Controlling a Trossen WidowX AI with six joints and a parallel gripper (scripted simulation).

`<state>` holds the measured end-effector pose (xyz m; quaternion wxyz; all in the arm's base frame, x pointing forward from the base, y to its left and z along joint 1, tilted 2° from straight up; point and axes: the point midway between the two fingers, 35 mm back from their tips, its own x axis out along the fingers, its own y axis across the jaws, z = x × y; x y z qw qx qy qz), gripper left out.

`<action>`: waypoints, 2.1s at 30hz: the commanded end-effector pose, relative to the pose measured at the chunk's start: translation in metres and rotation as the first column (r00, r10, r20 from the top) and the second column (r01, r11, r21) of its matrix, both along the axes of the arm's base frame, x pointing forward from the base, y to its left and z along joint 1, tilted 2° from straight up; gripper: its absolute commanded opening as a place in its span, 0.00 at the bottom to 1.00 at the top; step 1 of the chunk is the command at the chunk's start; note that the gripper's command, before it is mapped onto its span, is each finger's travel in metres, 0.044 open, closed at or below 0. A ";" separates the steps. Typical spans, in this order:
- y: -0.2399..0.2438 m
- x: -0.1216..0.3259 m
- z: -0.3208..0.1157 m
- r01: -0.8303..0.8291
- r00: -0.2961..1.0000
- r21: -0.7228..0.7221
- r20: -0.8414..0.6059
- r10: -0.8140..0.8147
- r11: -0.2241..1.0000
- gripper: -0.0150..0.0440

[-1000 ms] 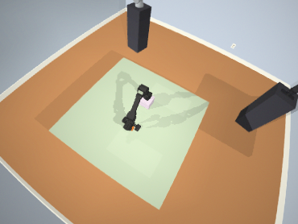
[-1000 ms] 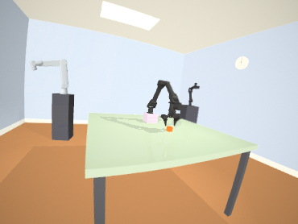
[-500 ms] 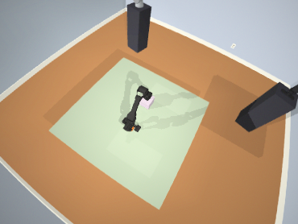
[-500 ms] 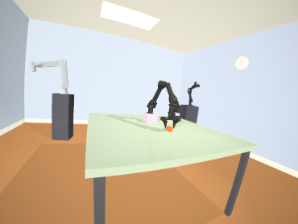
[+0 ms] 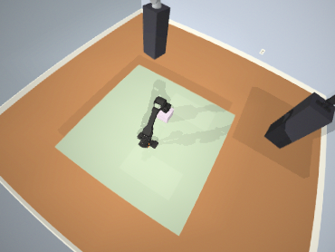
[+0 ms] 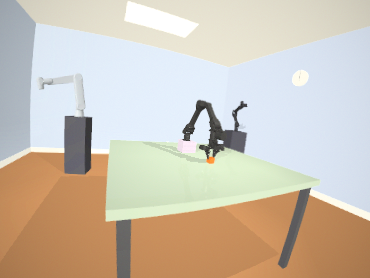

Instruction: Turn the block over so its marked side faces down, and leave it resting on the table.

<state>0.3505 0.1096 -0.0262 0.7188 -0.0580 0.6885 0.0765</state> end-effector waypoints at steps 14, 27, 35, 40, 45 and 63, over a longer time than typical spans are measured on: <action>0.000 0.000 0.025 -0.001 1.000 0.002 0.001 0.001 1.000 0.25; 0.001 0.002 0.024 -0.004 0.995 0.020 0.103 0.002 1.000 0.25; 0.001 0.002 0.019 -0.006 0.974 0.042 0.225 -0.003 0.999 0.25; 0.001 0.002 0.018 -0.008 0.954 0.056 0.299 -0.009 0.998 0.25; 0.000 0.000 0.018 -0.010 0.928 0.072 0.371 -0.018 0.997 0.25; 0.000 -0.002 0.015 -0.018 0.855 0.104 0.517 -0.038 0.994 0.25</action>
